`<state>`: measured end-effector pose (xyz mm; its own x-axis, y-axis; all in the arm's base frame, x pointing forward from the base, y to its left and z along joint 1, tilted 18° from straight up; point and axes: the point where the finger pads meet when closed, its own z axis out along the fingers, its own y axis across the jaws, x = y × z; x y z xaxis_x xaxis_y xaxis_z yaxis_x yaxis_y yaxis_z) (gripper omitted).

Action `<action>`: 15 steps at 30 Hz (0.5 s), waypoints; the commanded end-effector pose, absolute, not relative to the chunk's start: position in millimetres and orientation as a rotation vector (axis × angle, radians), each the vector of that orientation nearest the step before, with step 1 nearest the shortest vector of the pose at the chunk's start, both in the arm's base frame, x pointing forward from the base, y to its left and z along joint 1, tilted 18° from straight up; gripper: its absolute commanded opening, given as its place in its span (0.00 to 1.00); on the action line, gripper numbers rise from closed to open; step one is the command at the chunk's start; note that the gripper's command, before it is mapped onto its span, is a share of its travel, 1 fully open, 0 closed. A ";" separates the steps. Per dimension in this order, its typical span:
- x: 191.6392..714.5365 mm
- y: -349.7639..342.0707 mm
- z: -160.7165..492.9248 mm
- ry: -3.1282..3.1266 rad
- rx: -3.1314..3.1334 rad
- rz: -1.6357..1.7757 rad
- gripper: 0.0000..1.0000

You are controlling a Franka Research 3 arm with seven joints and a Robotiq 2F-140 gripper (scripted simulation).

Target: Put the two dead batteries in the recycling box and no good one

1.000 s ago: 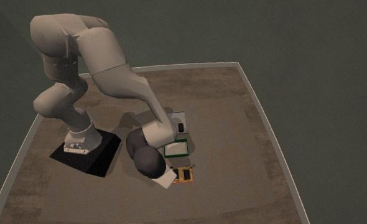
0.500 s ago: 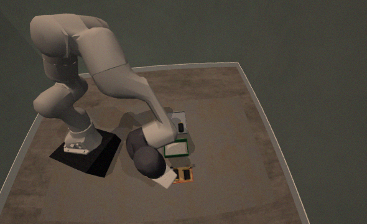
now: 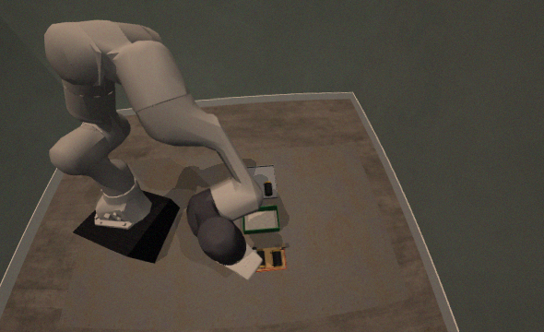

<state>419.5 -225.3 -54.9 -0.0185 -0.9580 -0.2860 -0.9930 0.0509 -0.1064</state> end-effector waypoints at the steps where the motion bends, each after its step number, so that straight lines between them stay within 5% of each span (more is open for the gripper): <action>1: 422.3 -227.5 -52.9 2.071 -1.961 0.171 0.16; 15: 422.3 -227.5 -52.9 2.094 -1.937 0.176 0.16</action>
<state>420.2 -225.5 -54.6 -0.0463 -0.9565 -0.2879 -0.9919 0.0782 -0.1001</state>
